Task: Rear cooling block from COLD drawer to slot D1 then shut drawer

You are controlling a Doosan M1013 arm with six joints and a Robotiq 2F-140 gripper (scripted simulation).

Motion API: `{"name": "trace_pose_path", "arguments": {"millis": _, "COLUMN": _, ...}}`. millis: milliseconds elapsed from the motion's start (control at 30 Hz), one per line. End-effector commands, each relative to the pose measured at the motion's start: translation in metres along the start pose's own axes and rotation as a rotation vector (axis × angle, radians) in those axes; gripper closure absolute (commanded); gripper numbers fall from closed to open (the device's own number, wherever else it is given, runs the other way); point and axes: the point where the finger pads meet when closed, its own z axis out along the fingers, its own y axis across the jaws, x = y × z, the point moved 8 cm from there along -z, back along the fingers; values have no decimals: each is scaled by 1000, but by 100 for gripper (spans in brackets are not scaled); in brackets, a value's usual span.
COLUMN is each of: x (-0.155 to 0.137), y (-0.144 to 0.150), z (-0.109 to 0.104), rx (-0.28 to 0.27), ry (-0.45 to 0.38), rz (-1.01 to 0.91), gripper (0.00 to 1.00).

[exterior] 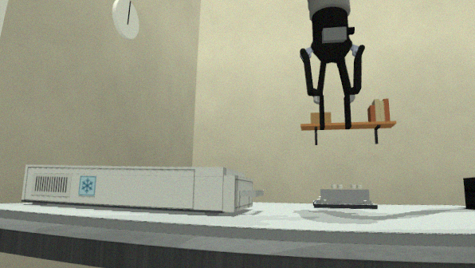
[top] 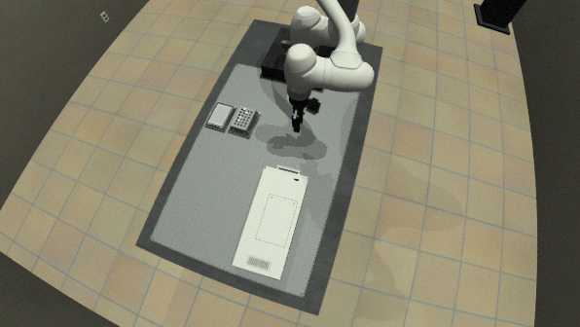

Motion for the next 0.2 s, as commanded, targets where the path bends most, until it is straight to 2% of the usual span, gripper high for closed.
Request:
{"name": "trace_pose_path", "arguments": {"millis": 0, "x": 0, "y": 0, "z": -1, "rx": -1, "ry": 1, "rz": 0, "gripper": 65}}
{"name": "trace_pose_path", "arguments": {"millis": 167, "x": 0, "y": 0, "z": -1, "rx": -1, "ry": 1, "rz": 0, "gripper": 65}}
